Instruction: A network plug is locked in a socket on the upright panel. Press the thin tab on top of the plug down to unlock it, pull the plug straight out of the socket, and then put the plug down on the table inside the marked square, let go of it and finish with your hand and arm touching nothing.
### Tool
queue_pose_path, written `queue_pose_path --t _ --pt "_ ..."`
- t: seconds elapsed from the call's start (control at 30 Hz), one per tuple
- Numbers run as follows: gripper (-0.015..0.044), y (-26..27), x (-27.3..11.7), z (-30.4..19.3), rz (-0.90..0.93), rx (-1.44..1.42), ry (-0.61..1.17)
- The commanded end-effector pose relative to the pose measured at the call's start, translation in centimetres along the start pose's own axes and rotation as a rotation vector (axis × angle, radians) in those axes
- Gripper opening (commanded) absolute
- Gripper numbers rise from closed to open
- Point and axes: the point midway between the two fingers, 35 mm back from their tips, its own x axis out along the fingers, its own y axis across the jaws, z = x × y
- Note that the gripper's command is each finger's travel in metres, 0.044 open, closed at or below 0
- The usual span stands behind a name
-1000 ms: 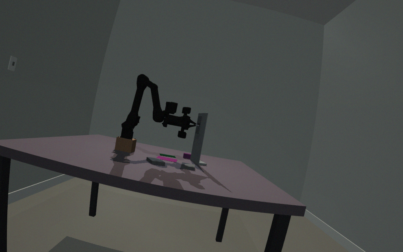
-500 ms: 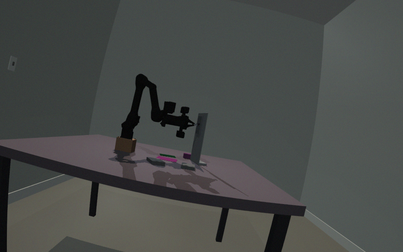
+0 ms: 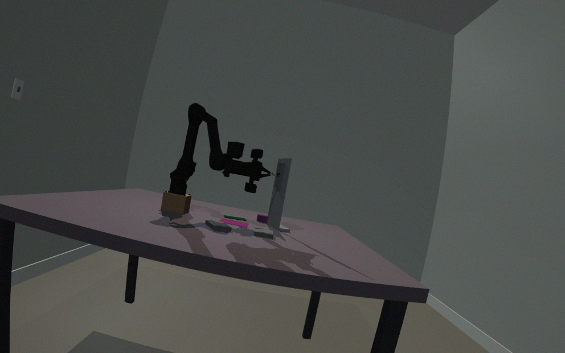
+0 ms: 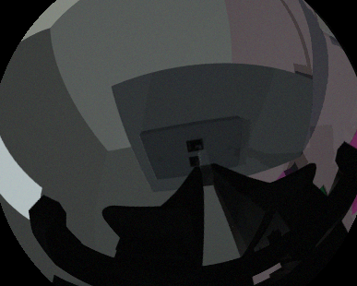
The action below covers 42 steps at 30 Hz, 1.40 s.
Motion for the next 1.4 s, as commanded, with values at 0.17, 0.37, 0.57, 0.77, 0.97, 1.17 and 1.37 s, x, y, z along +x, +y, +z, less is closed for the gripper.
queue_pose_path --t 0.17,0.37,0.57,0.77,0.97,1.17,1.37 --pt "0.0000 0.0 -0.7 -0.2 0.001 0.002 0.004" --pt "0.0000 0.0 -1.2 -0.2 0.001 0.002 0.004" --pt "0.0000 0.0 -1.6 -0.3 0.000 0.002 0.004" --pt "0.0000 0.0 -2.0 -0.3 0.000 0.002 0.004" --pt "0.0000 0.0 -2.4 -0.4 0.000 0.002 0.004" --pt "0.0000 0.0 -2.9 -0.4 -0.001 0.002 0.004" --pt "0.0000 0.9 -2.7 -0.3 0.001 -0.002 0.001"
